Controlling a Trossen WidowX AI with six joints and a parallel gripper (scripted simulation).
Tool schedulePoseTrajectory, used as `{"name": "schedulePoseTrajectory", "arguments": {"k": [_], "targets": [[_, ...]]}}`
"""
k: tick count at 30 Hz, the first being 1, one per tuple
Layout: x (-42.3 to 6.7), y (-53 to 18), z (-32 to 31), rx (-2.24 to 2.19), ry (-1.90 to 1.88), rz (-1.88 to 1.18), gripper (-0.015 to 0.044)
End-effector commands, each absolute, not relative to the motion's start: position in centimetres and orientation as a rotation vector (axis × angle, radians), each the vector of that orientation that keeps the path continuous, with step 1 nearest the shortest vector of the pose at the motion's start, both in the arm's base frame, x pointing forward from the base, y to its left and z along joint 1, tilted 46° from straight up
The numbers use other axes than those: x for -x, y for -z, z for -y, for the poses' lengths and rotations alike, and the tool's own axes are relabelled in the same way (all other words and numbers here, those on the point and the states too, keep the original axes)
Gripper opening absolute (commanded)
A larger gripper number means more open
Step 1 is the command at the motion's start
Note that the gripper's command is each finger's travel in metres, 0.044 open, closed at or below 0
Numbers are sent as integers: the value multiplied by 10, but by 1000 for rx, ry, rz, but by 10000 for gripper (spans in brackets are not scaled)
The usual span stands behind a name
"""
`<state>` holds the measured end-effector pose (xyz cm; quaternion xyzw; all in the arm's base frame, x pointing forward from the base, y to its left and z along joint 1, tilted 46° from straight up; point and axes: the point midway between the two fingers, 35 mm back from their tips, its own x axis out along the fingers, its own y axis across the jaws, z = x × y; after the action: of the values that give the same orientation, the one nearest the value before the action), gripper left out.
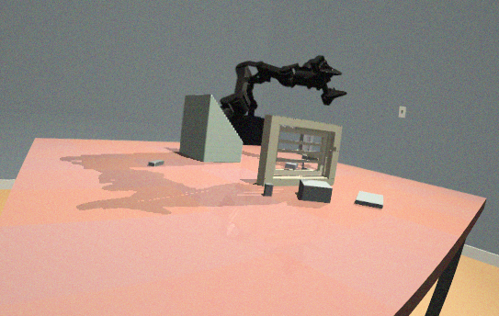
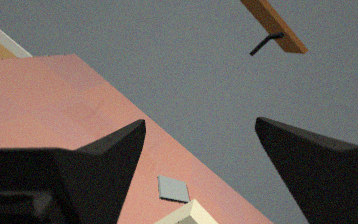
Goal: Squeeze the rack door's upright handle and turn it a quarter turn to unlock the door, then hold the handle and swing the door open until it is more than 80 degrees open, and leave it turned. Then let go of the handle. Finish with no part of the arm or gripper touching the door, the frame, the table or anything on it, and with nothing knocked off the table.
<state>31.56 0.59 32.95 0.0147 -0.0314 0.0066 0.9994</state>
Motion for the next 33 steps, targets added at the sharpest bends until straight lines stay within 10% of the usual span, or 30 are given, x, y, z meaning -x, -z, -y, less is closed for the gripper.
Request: {"name": "schedulePoseTrajectory", "arguments": {"k": [1,4,33], "targets": [[-316,-329,-6,-29,-14,58,374],[-325,-319,-5,-20,-26,-8,297],[-370,-199,16,-168,-191,-793,297]]}}
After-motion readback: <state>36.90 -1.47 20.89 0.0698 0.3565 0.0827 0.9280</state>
